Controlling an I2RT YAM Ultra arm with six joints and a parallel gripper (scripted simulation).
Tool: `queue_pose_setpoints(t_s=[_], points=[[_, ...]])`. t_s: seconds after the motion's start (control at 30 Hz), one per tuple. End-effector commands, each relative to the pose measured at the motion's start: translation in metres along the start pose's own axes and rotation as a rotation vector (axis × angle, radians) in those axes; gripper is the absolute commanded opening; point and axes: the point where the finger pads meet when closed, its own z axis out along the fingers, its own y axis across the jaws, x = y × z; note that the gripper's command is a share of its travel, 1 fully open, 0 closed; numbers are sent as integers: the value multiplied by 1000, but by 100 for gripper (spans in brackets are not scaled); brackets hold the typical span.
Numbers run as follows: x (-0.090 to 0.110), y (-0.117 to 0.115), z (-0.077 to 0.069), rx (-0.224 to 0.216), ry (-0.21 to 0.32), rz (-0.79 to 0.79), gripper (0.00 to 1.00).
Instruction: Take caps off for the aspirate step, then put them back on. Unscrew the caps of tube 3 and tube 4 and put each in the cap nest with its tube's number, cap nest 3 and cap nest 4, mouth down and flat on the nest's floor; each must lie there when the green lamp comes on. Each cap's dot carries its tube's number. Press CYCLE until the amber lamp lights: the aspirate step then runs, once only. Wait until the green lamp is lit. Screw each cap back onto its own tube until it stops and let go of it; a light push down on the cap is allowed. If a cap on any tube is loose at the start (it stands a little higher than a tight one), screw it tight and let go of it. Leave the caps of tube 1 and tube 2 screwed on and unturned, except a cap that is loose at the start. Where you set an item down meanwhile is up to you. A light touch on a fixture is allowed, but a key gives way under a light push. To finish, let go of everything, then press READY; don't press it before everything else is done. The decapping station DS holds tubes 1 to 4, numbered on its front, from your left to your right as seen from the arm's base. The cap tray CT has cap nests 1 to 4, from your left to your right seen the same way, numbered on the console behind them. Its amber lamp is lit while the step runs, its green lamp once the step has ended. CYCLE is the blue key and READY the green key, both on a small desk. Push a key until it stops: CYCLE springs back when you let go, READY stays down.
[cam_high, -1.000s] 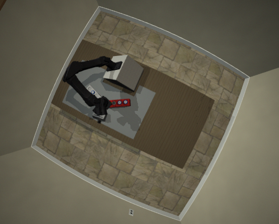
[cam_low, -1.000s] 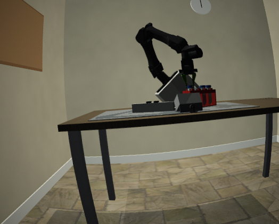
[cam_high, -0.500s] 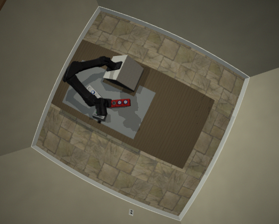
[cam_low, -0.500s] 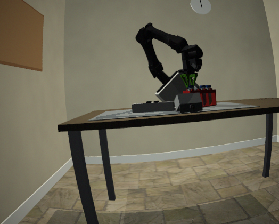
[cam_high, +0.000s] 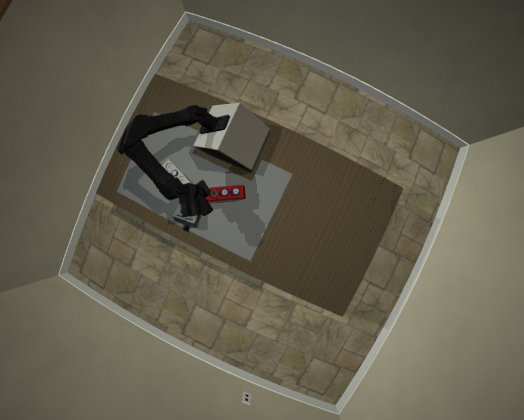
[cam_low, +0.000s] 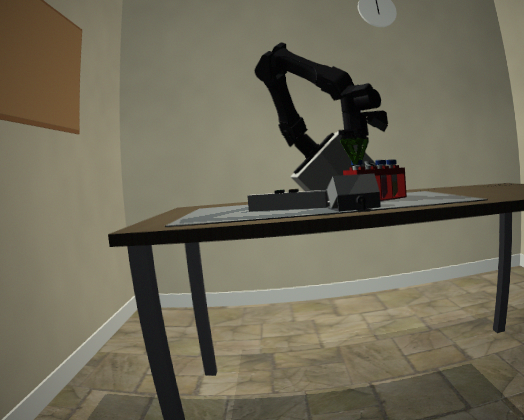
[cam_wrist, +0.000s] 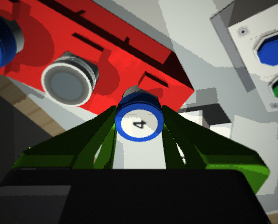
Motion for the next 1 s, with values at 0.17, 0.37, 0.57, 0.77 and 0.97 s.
queue_pose_setpoints(t_s=[0.17,0.37,0.57,0.77,0.97], points=[[-2,-2,-4,12,-7,-410,0],[-2,-2,-4,13,-6,-710,0],[-2,-2,-4,14,-4,-1010,0],[-2,-2,-4,14,-3,-1132,0],[-2,-2,-4,14,-3,-1132,49]])
